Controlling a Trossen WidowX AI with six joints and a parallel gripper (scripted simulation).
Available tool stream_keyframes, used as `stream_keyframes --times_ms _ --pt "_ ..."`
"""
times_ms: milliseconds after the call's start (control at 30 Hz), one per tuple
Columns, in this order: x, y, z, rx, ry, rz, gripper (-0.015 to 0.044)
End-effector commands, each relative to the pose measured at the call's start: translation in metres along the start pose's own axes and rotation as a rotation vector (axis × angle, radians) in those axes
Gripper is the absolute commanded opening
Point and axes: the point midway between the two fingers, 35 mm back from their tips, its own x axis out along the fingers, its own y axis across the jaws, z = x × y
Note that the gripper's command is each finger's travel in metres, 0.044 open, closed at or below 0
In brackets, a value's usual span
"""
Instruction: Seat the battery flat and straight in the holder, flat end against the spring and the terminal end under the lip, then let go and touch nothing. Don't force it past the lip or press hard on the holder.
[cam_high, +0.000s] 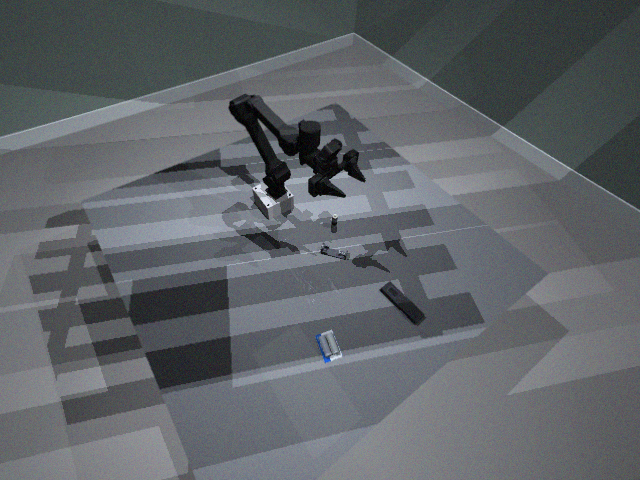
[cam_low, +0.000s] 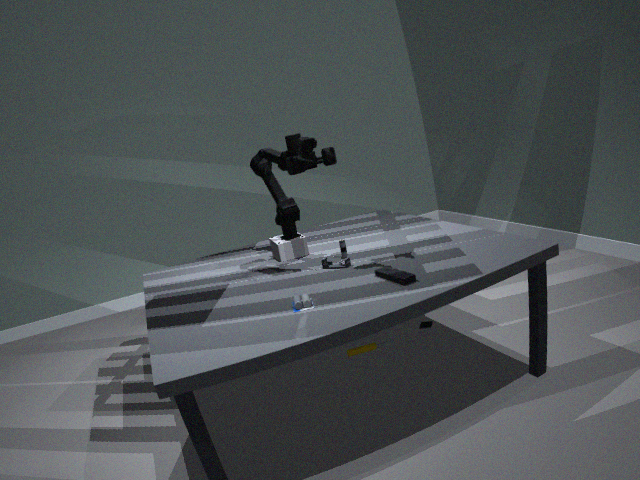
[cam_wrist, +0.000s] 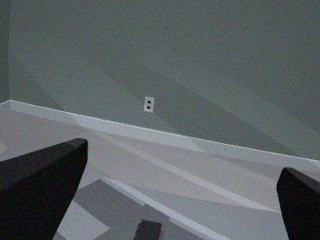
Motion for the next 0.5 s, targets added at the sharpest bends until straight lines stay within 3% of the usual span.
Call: stream_keyframes --times_ms 0,200,467 --pt "0.002 0.001 -0.003 0.014 0.016 0.004 0.0374" --pt "0.024 0.045 -0.097 0.413 0.549 -0.002 0.0216" --pt "-0.004 0.085 -0.180 0.681 1.073 -0.271 0.0006"
